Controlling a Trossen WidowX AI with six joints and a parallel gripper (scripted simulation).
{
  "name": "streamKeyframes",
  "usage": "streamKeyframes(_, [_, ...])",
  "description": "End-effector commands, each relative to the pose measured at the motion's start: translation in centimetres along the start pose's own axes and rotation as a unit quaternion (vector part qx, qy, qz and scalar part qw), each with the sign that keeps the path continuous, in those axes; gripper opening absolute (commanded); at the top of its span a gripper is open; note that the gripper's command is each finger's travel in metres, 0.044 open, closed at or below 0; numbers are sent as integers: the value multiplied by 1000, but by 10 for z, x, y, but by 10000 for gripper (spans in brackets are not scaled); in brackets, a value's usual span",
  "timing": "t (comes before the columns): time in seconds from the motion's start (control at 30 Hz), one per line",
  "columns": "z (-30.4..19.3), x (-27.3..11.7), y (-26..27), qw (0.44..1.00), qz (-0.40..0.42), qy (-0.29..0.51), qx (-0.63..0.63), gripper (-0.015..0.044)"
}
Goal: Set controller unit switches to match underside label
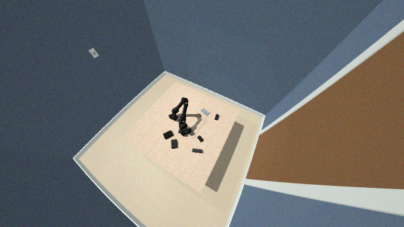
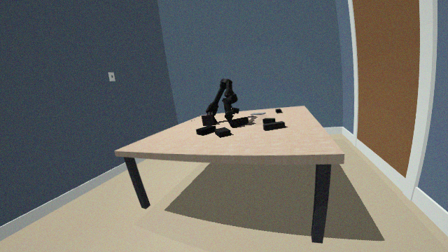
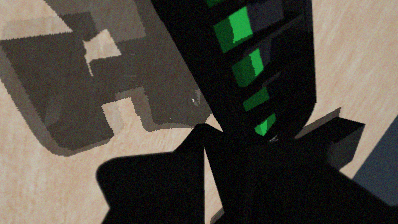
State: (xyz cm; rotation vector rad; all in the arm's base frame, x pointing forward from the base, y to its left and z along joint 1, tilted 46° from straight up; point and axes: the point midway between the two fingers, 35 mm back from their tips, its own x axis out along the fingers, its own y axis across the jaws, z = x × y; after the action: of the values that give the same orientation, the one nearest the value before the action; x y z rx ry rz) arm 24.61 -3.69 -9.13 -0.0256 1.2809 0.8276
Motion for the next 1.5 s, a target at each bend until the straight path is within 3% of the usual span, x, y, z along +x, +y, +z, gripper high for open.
streamKeyframes(0.0, [4, -27, 16, 1000, -4, -1, -4, 0])
streamKeyframes(0.2, [6, -65, 46, 1000, -9, -2, -8, 0])
streamKeyframes(0.47, [9, -66, 44, 1000, -6, -2, -11, 0])
streamKeyframes(1.47, [98, -64, -36, 983, 130, 6, -127, 0])
